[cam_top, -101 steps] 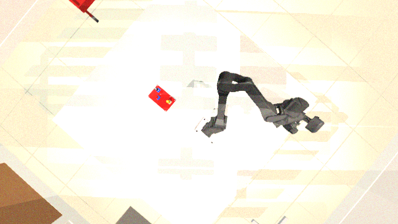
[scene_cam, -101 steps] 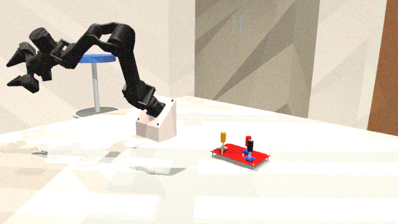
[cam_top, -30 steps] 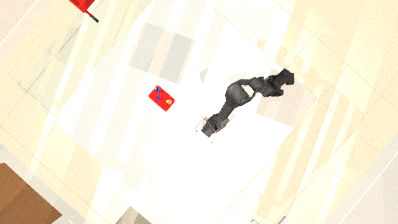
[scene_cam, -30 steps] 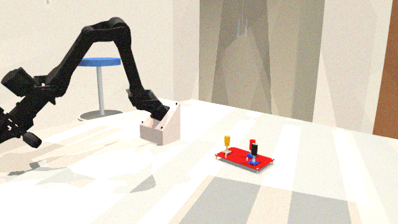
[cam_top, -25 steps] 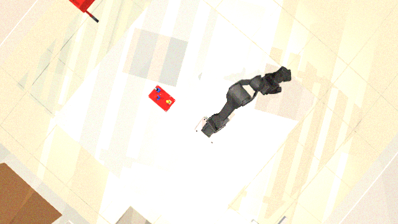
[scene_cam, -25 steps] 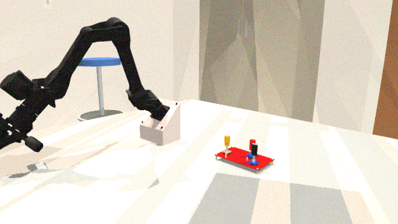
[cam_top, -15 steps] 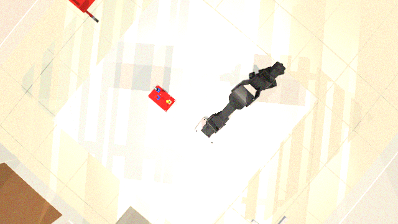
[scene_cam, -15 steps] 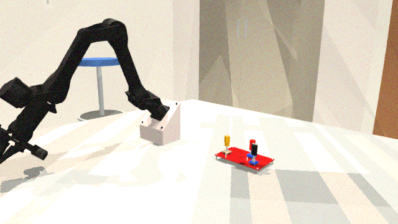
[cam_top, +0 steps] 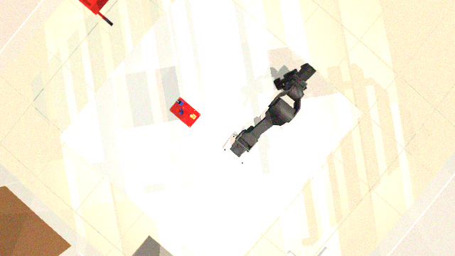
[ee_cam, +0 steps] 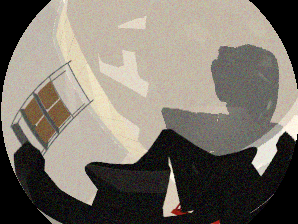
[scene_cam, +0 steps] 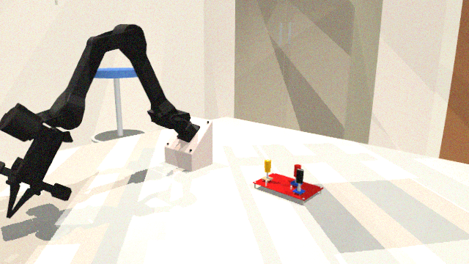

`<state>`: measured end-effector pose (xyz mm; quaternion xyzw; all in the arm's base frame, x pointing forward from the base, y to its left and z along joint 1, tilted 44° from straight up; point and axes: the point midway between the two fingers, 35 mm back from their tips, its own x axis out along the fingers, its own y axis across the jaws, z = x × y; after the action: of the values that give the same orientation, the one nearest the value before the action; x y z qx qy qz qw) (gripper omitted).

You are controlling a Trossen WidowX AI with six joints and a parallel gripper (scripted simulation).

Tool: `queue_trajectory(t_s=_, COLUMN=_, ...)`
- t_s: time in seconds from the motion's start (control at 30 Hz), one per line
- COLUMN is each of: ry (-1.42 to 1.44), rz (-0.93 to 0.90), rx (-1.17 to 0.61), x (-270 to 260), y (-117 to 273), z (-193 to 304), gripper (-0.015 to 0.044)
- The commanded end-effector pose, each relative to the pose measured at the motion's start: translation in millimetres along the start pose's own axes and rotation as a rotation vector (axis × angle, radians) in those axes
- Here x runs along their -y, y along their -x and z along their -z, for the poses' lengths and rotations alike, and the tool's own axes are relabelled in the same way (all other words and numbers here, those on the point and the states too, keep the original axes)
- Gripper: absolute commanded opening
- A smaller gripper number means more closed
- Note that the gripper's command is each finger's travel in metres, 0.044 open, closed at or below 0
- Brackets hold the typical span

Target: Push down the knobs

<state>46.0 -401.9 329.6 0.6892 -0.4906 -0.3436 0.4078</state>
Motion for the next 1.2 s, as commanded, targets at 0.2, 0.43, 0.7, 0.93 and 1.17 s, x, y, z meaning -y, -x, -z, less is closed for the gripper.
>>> queue_trajectory(t_s=0.2, ry=0.099, rz=0.097, rx=-0.072, x=36.6, y=-11.4, z=37.7, gripper=0.0000)
queue_trajectory(t_s=0.43, ry=0.167, rz=0.147, rx=-0.135, x=58.6, y=-14.0, z=68.3, gripper=0.0000)
queue_trajectory(t_s=0.7, ry=0.239, rz=0.197, rx=-0.198, x=81.5, y=-13.4, z=98.1, gripper=0.0000)
queue_trajectory(t_s=0.93, ry=0.298, rz=0.256, rx=-0.240, x=103.7, y=-12.0, z=118.3, gripper=0.0000)
queue_trajectory(t_s=1.17, ry=0.370, rz=0.341, rx=-0.298, x=135.1, y=-5.7, z=143.7, gripper=0.0000)
